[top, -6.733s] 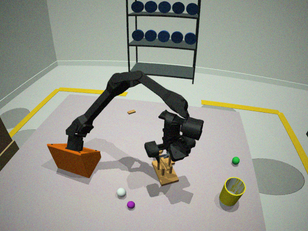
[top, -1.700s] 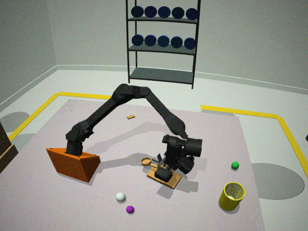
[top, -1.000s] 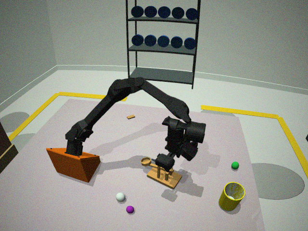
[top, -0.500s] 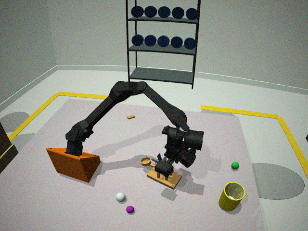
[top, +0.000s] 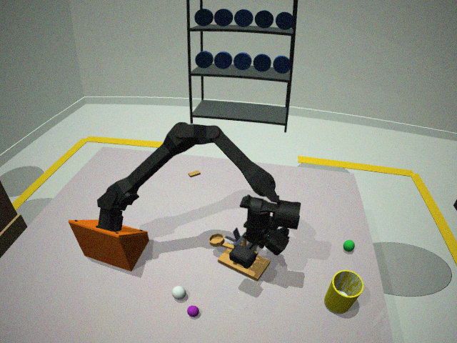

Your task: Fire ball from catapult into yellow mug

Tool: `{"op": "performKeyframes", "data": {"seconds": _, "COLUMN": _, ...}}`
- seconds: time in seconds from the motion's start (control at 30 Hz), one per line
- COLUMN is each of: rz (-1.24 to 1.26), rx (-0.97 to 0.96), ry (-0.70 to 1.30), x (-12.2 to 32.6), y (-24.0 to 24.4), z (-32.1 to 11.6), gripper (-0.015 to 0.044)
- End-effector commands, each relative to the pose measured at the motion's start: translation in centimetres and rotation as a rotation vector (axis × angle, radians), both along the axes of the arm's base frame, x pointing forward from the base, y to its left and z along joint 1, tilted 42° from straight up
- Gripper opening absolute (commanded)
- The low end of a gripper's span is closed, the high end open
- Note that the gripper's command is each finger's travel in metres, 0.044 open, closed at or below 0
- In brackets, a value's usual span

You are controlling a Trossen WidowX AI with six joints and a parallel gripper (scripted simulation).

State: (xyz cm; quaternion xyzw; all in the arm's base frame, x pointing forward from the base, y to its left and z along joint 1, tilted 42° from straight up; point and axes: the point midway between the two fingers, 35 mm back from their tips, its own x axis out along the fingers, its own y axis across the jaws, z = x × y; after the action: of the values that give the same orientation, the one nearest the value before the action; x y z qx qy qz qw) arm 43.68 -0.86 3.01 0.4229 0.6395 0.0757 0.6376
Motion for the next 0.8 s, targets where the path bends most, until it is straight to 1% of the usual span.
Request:
{"op": "performKeyframes", "data": {"seconds": 0.0, "rz": -0.002, "rx": 0.006, "ry": 0.007, "x": -0.04, "y": 0.58, "z": -0.59, "gripper": 0.044}}
{"op": "performKeyframes", "data": {"seconds": 0.33, "rz": -0.002, "rx": 0.007, "ry": 0.007, "x": 0.09, "y": 1.39, "z": -1.46, "gripper": 0.044}}
{"op": "performKeyframes", "data": {"seconds": 0.7, "rz": 0.002, "rx": 0.002, "ry": 0.001, "x": 0.18, "y": 1.15, "z": -1.22, "gripper": 0.0151}}
{"op": "performKeyframes", "data": {"seconds": 0.77, "rz": 0.002, "rx": 0.002, "ry": 0.001, "x": 0.18, "y": 1.15, "z": -1.22, "gripper": 0.0138}}
